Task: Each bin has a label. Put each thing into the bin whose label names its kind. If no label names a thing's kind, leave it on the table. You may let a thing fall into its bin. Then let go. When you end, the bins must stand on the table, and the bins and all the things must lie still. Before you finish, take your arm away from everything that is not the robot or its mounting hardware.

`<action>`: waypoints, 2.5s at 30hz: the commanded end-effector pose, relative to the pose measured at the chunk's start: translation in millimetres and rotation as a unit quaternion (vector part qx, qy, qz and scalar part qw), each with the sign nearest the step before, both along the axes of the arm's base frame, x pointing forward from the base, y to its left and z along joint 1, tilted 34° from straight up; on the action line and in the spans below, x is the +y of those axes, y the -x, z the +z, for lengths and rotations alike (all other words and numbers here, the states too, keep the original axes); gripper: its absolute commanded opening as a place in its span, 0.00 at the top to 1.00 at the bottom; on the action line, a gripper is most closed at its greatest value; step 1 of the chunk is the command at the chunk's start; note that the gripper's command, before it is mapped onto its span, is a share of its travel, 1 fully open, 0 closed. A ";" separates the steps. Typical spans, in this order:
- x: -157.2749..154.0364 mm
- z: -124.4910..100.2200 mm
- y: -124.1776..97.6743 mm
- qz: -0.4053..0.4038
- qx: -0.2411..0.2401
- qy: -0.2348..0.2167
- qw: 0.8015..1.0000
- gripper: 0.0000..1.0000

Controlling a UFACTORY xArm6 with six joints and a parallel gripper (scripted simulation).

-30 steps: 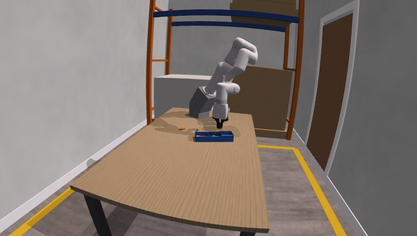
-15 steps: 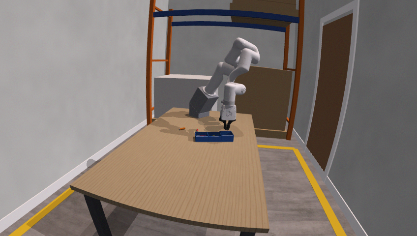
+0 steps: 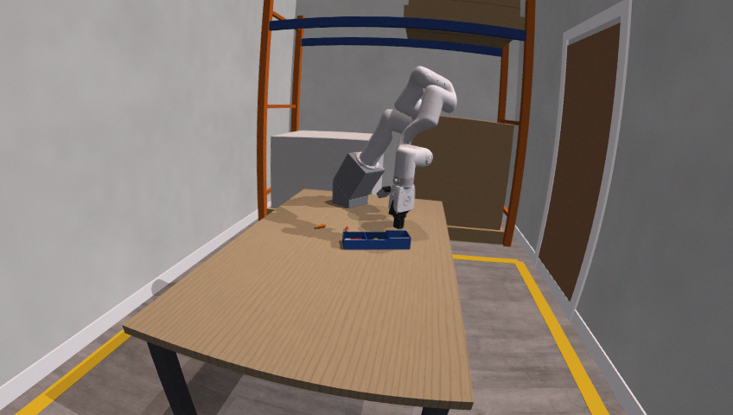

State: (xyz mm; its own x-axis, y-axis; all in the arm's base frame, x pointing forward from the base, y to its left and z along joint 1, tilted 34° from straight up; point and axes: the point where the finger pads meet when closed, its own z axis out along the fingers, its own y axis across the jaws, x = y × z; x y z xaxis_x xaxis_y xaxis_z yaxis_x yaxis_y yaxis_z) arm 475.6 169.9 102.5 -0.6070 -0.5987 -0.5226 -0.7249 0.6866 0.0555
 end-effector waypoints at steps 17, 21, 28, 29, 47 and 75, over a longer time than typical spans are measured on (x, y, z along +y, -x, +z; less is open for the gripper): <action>-0.1 1.2 -0.8 0.317 -0.160 0.122 0.927 1.00; 0.1 1.4 -1.0 0.365 -0.189 0.136 0.901 1.00; 0.1 1.4 -1.0 0.386 -0.205 0.141 0.888 1.00; 0.1 1.3 -1.0 0.386 -0.205 0.141 0.888 1.00; 6.0 -10.5 -5.7 0.386 -0.205 0.141 0.888 1.00; 16.4 -30.6 -13.8 0.386 -0.205 0.141 0.888 0.71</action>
